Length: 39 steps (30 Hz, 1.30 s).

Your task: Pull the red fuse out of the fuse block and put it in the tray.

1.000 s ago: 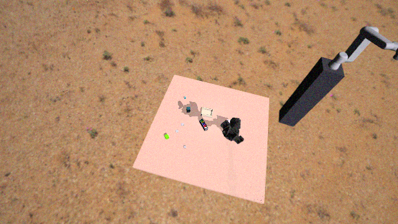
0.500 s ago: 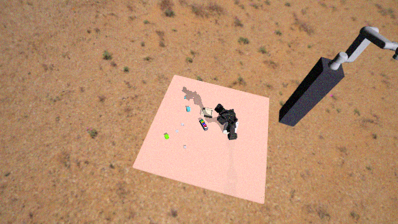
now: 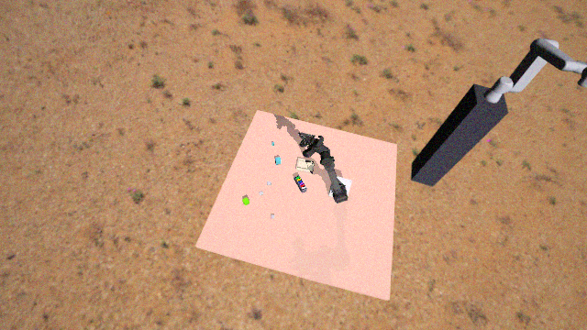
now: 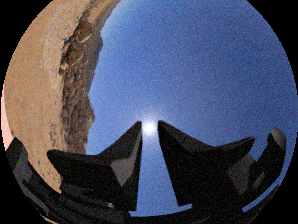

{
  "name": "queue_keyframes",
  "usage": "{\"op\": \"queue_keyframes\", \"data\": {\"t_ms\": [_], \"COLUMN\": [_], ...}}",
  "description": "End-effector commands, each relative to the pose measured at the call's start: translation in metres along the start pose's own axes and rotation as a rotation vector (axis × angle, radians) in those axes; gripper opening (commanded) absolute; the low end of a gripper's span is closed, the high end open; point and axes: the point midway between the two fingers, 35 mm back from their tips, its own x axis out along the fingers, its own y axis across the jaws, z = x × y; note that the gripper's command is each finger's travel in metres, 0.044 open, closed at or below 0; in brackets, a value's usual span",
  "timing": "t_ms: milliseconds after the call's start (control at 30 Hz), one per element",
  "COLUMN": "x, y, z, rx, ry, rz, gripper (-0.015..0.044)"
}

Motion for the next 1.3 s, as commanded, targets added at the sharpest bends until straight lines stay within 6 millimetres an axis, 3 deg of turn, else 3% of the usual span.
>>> {"op": "queue_keyframes", "data": {"t_ms": [0, 167, 333, 533, 733, 867, 1000, 1133, 1267], "x": [0.004, -0.003, -0.025, -0.074, -0.142, -0.196, -0.253, -0.317, -0.376], "y": [0.063, 0.151, 0.236, 0.325, 0.397, 0.432, 0.454, 0.464, 0.460], "z": [-0.011, -0.018, -0.014, 0.005, 0.033, 0.055, 0.077, 0.102, 0.123], "rx": [0.084, 0.193, 0.294, 0.406, 0.507, 0.569, 0.625, 0.679, 0.723], "ry": [0.039, 0.090, 0.134, 0.179, 0.225, 0.260, 0.302, 0.358, 0.427], "rz": [0.170, 0.409, 0.655, 0.958, 1.272, 1.490, 1.708, 1.950, 2.177], "gripper": [0.0072, 0.0072, 0.0072, 0.0072, 0.0072, 0.0072, 0.0072, 0.0072, 0.0072]}}
